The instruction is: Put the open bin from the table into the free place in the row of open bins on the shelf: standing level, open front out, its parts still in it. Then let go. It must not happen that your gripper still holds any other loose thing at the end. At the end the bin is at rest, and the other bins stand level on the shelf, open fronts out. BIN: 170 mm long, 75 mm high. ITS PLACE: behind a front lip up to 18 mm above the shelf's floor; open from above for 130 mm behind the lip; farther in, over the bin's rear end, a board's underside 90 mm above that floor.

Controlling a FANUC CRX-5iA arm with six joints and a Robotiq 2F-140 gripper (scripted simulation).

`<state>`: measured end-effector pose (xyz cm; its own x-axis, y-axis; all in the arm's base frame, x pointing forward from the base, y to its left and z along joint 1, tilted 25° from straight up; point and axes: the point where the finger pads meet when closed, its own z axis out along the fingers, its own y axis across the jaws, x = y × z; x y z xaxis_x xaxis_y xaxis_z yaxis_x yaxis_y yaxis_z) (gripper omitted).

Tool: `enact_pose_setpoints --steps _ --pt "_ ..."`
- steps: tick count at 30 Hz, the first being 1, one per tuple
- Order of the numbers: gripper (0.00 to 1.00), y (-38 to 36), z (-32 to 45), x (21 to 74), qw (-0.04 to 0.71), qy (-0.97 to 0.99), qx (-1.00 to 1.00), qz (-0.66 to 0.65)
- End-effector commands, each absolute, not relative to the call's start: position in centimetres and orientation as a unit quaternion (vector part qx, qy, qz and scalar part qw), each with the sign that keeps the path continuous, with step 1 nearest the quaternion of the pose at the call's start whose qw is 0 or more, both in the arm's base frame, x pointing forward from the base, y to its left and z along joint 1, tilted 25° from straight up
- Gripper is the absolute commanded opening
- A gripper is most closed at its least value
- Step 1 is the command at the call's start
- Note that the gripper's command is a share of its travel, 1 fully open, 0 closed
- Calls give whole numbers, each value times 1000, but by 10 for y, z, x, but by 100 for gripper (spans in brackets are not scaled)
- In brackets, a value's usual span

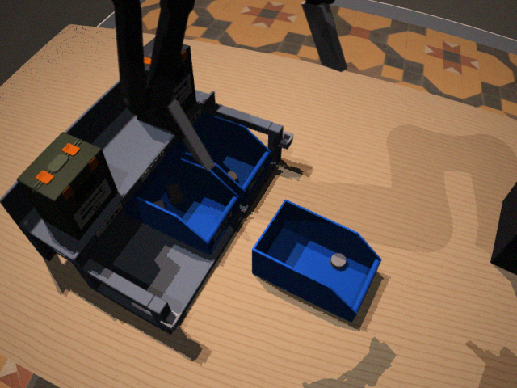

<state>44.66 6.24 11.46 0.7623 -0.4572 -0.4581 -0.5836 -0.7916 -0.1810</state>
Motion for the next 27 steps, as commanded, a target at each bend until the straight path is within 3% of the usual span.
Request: enact_pose_setpoints --steps 1,27 --pt "100 48 107 432 177 254 -940 145" --pt "100 -9 75 375 212 140 -967 -5"
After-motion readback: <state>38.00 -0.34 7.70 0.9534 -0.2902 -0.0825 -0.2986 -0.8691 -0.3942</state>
